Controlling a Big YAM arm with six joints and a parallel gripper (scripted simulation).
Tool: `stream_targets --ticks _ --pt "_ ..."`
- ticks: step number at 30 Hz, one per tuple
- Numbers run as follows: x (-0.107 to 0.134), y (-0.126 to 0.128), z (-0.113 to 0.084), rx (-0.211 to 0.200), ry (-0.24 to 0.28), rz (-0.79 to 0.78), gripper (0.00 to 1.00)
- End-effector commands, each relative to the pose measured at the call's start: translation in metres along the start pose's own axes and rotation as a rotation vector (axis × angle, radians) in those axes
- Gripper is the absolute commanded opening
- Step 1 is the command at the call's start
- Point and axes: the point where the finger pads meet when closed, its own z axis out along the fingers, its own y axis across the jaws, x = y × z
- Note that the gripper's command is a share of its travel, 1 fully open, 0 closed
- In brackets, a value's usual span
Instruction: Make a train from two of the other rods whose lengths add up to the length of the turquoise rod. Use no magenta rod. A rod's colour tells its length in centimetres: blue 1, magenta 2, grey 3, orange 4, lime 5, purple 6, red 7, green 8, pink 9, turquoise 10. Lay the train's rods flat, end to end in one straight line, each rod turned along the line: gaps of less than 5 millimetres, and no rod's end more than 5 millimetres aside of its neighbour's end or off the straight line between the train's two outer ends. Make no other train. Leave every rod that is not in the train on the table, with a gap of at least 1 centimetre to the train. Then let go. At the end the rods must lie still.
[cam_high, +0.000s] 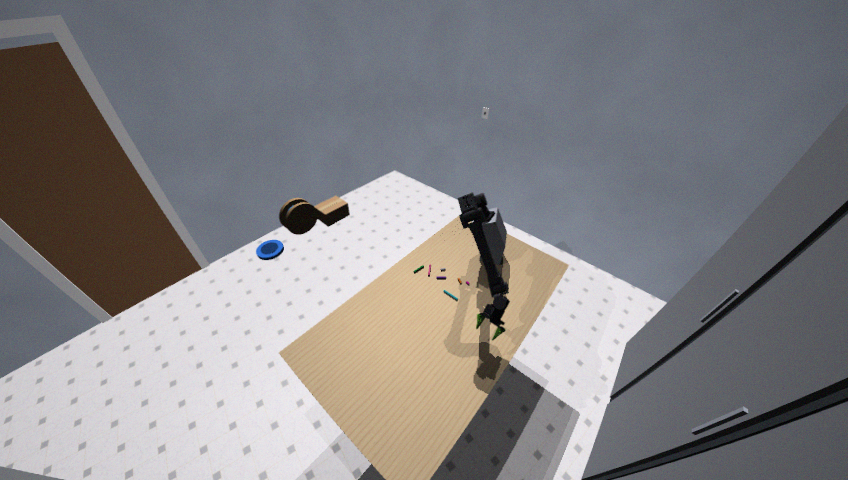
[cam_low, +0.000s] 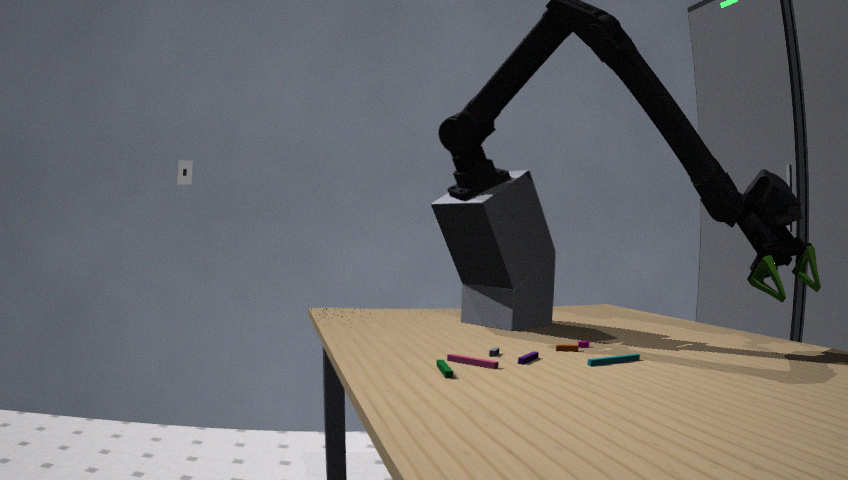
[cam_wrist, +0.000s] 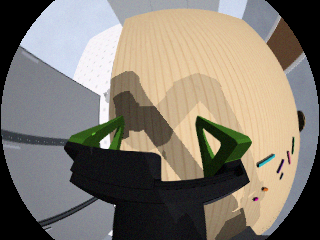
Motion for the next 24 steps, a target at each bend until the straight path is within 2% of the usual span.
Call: stream_targets --ticks 1,4,5,7,8,9,10,12,13,15,18,21,22,24 --pt "-0.042 -0.028 0.003 0.019 -0.010 0.003 1.00" --pt "-0.026 -0.108 0.007 0.065 0.097 -0.059 1.00" --pt "-0.027 -0.112 0.007 0.065 0.097 -0.059 1.00" --pt "-0.009 -0.164 0.001 0.093 0.182 -0.098 1.00" --pt "-0.011 -0.173 0.000 0.093 0.182 -0.098 1.00" --pt "-0.001 -0.203 -0.006 0.105 0.227 -0.115 1.00" --pt "-0.001 -0.203 -0.006 0.105 0.227 -0.115 1.00" --pt "0.022 -0.260 -0.025 0.123 0.322 -0.146 1.00" --pt "0.022 -0.262 -0.026 0.123 0.322 -0.146 1.00" --pt "0.048 -0.312 -0.051 0.134 0.417 -0.168 1.00" --pt "0.048 -0.314 -0.052 0.134 0.417 -0.168 1.00" --pt "0.087 -0.377 -0.101 0.136 0.550 -0.186 1.00" --pt "0.087 -0.377 -0.101 0.136 0.550 -0.186 1.00" --pt "0.111 -0.407 -0.134 0.131 0.626 -0.189 1.00"
